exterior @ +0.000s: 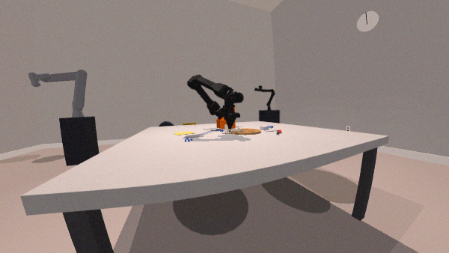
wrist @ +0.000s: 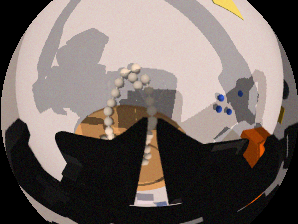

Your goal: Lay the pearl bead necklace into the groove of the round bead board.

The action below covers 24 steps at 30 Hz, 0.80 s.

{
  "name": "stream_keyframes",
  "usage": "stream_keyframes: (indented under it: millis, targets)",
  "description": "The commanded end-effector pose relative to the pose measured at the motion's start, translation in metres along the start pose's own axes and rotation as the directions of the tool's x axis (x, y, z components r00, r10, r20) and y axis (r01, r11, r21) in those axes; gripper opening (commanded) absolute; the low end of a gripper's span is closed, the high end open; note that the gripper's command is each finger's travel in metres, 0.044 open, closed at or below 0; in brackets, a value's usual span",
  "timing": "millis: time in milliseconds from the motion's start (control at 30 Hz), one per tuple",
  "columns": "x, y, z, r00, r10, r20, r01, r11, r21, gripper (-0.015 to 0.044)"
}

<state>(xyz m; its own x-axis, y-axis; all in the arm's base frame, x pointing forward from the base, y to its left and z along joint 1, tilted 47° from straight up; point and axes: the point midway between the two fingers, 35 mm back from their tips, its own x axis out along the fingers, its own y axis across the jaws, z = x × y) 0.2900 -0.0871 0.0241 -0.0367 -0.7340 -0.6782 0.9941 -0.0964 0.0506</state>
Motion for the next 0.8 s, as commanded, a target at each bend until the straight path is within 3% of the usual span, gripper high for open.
stream_keyframes:
  millis: [0,767]
  targets:
    - [-0.012,0.001,0.000,1.000,0.003,-0.002,-0.003,1.000,0.004,0.0000]
    - [-0.018,-0.008,-0.060,1.000,0.003,-0.008,-0.003,1.000,0.003,0.0000]
